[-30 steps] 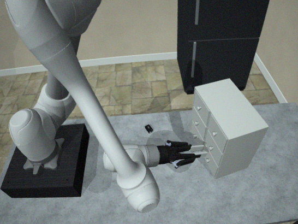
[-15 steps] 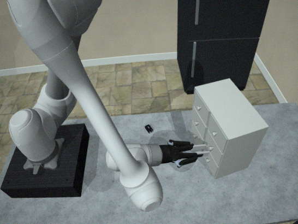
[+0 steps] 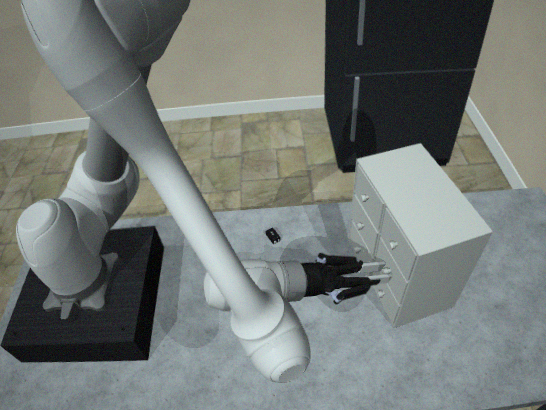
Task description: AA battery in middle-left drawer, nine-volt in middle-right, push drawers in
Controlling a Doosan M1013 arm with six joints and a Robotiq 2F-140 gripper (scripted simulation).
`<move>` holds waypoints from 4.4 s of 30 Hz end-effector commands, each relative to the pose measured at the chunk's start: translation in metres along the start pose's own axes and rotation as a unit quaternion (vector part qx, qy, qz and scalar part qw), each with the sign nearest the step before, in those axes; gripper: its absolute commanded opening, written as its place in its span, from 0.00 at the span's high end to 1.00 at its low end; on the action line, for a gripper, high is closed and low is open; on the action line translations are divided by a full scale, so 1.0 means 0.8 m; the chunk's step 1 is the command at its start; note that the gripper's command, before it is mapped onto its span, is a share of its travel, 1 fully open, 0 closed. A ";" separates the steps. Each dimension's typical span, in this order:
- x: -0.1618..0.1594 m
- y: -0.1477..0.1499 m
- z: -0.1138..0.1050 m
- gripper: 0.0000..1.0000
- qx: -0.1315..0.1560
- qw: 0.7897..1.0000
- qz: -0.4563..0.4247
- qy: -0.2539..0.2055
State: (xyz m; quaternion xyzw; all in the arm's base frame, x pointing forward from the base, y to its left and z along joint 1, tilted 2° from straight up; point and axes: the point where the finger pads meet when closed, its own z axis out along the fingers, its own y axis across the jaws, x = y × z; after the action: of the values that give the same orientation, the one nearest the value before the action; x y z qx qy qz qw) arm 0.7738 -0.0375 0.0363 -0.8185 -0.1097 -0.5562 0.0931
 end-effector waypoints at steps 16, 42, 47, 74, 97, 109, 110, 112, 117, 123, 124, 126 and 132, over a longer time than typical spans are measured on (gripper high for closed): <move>0.002 0.000 0.004 0.80 0.000 1.000 0.000 0.000; 0.002 0.000 0.004 0.92 0.000 1.000 0.000 0.000; 0.002 0.000 0.004 0.92 0.000 1.000 0.000 0.000; -0.001 0.000 -0.004 0.92 0.000 1.000 0.000 0.000; -0.013 0.000 -0.036 0.92 0.000 1.000 0.000 0.000; -0.019 0.000 -0.053 0.92 0.000 1.000 0.000 0.000; -0.020 0.000 -0.054 0.92 0.000 1.000 0.000 0.000; -0.021 0.000 -0.057 0.92 0.000 1.000 0.000 0.000; -0.023 0.000 -0.064 0.92 0.000 1.000 0.000 0.000; -0.025 0.000 -0.070 0.92 0.000 1.000 0.000 0.000; -0.025 0.000 -0.070 0.92 0.000 1.000 0.000 0.000; -0.026 0.000 -0.071 0.92 0.000 1.000 0.000 0.000; -0.027 0.000 -0.075 0.92 0.000 1.000 0.000 0.000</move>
State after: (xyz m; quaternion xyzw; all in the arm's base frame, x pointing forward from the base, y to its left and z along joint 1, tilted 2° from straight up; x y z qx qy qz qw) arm 0.7131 -0.0554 0.0378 -0.8185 -0.1097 -0.5562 0.0931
